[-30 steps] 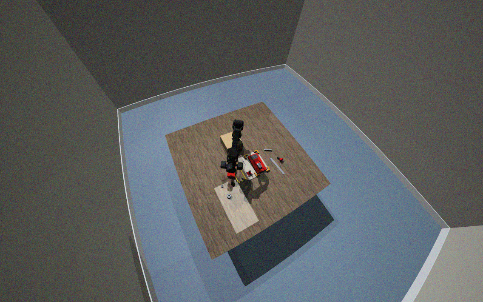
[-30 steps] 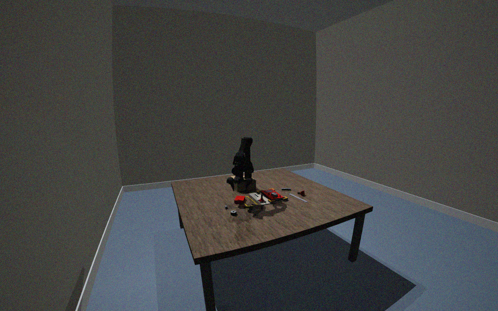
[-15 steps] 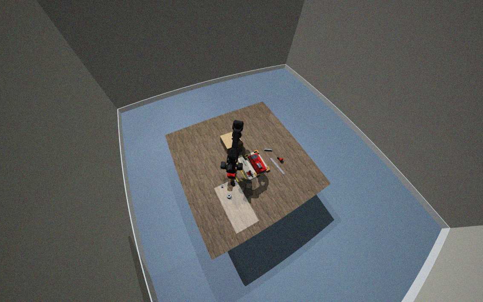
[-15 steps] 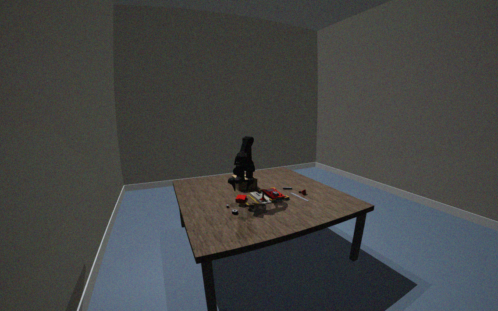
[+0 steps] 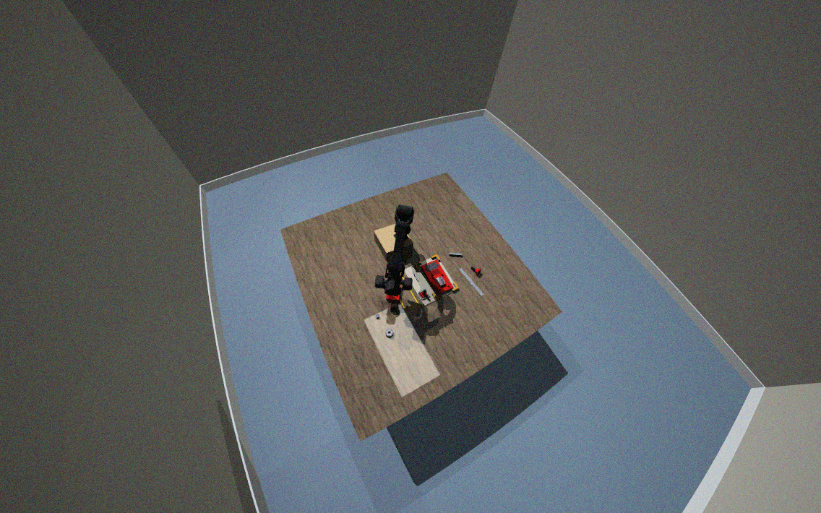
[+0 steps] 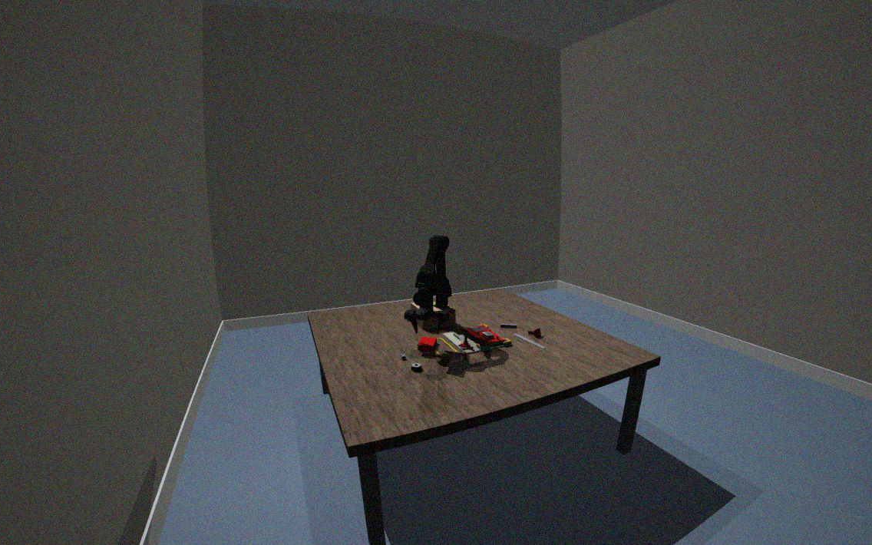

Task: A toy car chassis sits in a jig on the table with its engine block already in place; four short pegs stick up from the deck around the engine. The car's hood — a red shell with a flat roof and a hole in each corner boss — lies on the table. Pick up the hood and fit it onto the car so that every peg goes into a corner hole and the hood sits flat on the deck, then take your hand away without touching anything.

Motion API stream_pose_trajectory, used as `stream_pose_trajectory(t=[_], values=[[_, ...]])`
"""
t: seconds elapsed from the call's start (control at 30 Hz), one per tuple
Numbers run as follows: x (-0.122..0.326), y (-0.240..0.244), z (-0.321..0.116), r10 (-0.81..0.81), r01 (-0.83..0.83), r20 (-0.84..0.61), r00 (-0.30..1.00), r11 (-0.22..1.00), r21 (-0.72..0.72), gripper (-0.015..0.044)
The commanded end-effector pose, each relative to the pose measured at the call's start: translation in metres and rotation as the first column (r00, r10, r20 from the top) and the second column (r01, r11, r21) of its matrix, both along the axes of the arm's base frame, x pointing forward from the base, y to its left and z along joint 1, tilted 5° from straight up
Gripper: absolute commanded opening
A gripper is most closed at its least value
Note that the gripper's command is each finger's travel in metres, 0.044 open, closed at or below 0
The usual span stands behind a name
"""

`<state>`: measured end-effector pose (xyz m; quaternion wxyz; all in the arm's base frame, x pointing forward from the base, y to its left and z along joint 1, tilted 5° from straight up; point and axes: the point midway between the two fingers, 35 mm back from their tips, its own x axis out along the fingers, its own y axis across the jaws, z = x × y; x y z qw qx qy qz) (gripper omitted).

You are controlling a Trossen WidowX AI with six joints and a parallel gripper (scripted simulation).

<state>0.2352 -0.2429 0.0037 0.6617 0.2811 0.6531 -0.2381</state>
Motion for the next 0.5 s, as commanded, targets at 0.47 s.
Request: stream_pose_trajectory(t=[0.47], values=[[-0.002, 0.002, -0.016, -0.004, 0.004, -0.007, 1.000, 1.000, 0.005, 0.0440]])
